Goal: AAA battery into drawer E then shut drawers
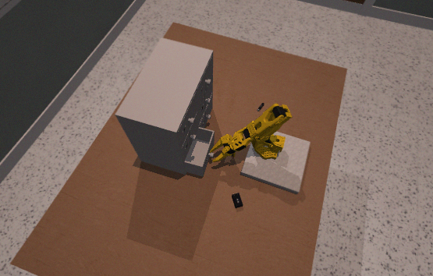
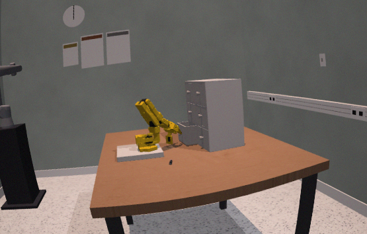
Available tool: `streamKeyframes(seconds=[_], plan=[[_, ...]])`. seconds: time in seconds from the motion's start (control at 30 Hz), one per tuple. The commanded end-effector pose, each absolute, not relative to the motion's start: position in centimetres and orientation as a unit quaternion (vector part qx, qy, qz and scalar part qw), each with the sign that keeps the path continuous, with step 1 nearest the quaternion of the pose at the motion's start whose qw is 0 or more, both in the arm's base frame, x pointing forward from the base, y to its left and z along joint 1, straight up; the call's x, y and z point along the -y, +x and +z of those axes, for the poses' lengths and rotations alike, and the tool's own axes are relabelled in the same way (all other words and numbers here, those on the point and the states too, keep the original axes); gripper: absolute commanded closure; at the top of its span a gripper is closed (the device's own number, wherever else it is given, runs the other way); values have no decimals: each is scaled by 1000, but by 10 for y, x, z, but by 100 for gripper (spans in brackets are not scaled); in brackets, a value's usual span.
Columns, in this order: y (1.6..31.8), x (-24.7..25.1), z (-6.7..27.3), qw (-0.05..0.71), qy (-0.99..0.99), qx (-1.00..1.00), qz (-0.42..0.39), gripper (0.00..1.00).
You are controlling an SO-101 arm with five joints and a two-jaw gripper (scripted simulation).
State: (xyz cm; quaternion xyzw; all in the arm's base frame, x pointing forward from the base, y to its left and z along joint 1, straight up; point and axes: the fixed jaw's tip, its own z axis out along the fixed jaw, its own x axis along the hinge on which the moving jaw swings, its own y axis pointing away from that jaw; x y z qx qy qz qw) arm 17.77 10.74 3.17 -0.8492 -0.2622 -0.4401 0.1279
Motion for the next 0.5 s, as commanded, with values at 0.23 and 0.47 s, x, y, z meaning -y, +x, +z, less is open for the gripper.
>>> streamKeyframes(seconds=[0.23, 0.47], plan=[[156, -112, 32, 139, -861, 290, -394, 79], [152, -117, 40, 151, -853, 298, -400, 79]])
